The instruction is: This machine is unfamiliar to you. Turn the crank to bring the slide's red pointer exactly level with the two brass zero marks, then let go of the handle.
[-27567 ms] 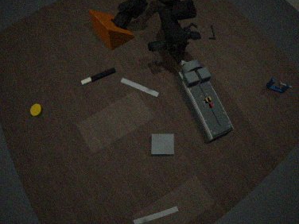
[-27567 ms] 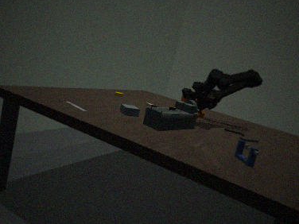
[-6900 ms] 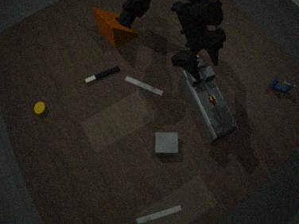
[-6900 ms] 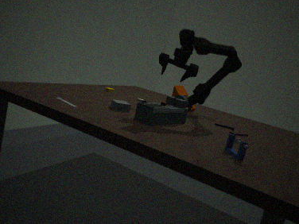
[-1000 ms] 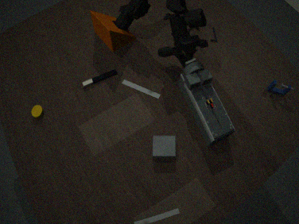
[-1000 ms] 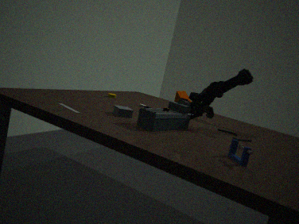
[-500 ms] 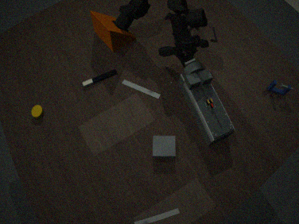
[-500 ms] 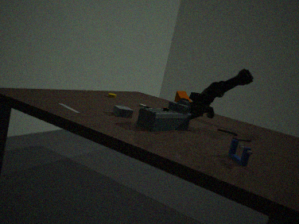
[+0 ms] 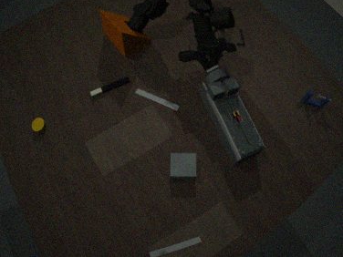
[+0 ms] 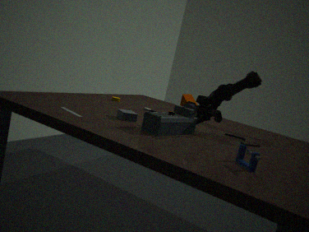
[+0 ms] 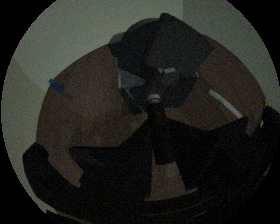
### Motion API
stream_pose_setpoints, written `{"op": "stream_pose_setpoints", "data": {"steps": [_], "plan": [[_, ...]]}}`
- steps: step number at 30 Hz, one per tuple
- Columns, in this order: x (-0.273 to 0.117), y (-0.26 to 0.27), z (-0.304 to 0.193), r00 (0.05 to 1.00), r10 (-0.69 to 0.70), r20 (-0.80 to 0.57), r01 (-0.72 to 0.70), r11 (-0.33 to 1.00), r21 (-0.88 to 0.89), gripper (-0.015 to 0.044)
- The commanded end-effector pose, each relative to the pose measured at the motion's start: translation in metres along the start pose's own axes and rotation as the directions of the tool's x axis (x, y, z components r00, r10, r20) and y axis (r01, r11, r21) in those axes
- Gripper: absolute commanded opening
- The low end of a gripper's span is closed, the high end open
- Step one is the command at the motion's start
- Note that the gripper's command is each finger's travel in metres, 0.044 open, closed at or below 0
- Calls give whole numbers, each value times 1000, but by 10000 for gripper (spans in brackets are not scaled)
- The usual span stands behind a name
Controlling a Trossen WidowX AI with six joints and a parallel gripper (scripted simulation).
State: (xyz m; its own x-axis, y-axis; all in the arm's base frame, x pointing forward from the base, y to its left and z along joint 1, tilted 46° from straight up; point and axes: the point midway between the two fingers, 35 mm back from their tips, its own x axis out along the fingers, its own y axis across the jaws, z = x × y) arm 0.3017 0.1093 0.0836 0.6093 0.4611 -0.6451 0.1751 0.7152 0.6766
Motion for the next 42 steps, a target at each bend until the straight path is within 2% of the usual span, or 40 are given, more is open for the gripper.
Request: {"op": "stream_pose_setpoints", "data": {"steps": [1, 42], "plan": [[-3, 8, 3, 1000, 22, 4, -22, 1000, -7, 0], [-17, 18, 16, 1000, 22, 4, -22, 1000, -7, 0]]}}
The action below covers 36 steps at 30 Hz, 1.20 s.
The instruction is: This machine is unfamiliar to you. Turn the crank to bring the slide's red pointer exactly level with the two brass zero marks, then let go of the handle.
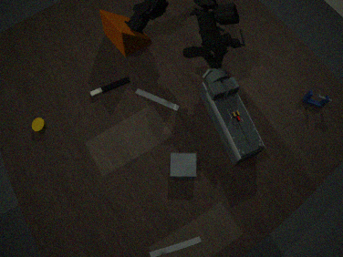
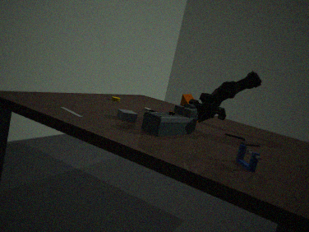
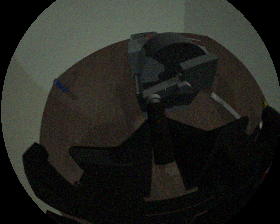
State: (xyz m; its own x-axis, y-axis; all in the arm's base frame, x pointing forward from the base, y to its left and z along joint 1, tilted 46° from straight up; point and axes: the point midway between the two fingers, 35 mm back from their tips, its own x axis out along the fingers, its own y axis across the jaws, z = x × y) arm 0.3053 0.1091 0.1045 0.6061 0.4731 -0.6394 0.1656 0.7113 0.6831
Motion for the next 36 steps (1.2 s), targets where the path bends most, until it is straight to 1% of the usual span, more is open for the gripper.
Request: {"op": "stream_pose_setpoints", "data": {"steps": [1, 19, 36], "plan": [[-7, 4, 6, 1000, 10, 11, -10, 1000, -4, 0], [-22, -3, 21, 1000, 9, 11, -9, 1000, -5, 0], [-31, -23, 30, 1000, 8, 10, -8, 1000, -5, 0]]}}
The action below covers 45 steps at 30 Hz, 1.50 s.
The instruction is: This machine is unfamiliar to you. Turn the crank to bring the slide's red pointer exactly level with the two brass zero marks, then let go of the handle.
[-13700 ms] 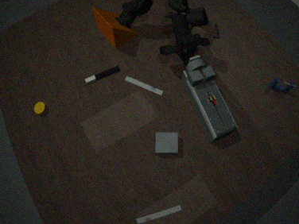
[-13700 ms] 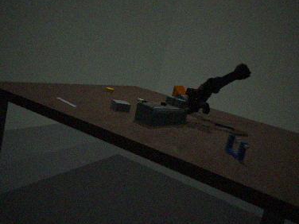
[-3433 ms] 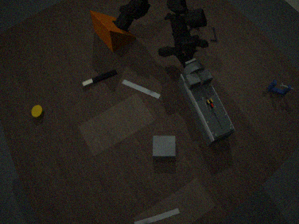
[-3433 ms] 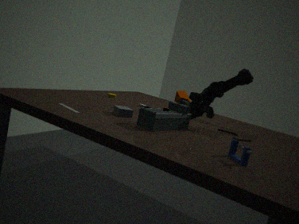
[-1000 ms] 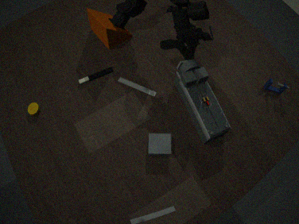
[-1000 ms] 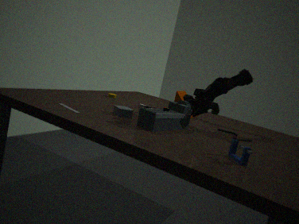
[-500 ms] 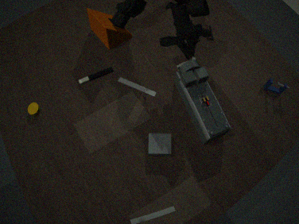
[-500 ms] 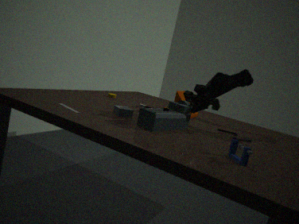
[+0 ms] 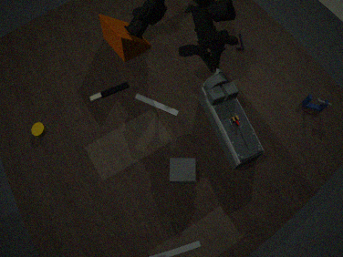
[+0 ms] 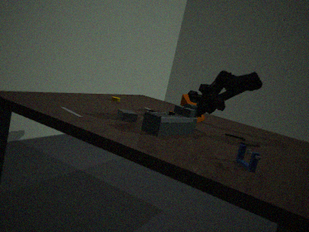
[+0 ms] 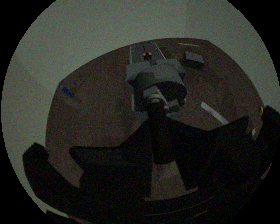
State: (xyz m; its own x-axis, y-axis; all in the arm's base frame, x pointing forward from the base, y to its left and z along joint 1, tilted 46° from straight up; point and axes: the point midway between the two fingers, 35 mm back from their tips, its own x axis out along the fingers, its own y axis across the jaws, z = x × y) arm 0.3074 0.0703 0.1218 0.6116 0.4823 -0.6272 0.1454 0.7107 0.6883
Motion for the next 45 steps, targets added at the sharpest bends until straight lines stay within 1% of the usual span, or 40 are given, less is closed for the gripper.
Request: {"op": "stream_pose_setpoints", "data": {"steps": [1, 45], "plan": [[-3, -8, 3, 1000, -8, 7, 8, 1000, 8, 0], [0, -27, -1, 1000, -9, 6, 9, 1000, 8, 0]]}}
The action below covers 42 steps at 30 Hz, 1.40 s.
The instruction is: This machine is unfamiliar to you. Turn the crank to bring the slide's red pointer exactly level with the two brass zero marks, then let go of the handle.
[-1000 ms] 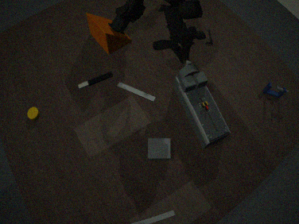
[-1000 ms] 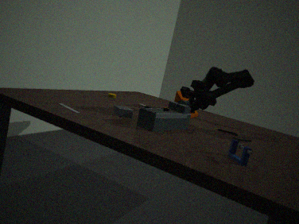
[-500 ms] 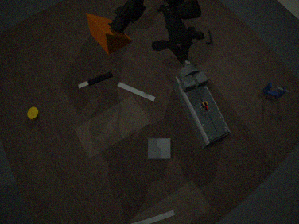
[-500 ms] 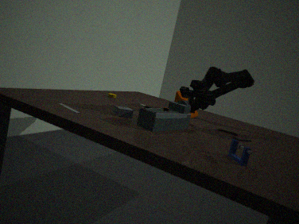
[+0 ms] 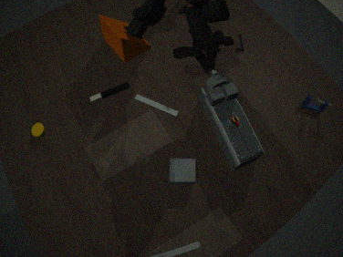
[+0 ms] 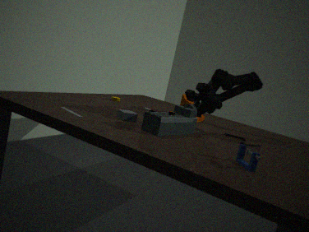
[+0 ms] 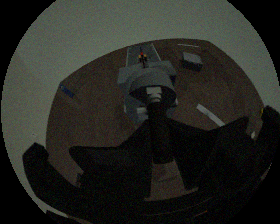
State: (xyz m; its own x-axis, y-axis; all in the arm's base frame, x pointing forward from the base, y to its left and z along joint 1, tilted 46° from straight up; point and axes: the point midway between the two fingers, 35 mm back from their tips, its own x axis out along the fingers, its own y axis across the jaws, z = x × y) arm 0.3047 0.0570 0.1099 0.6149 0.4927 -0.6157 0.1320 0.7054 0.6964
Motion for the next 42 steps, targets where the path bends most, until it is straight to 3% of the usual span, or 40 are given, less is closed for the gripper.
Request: {"op": "stream_pose_setpoints", "data": {"steps": [1, 42], "plan": [[1, -9, -1, 1000, -25, 5, 25, 1000, 13, 0], [4, -17, -4, 1000, -25, 5, 25, 1000, 13, 0]]}}
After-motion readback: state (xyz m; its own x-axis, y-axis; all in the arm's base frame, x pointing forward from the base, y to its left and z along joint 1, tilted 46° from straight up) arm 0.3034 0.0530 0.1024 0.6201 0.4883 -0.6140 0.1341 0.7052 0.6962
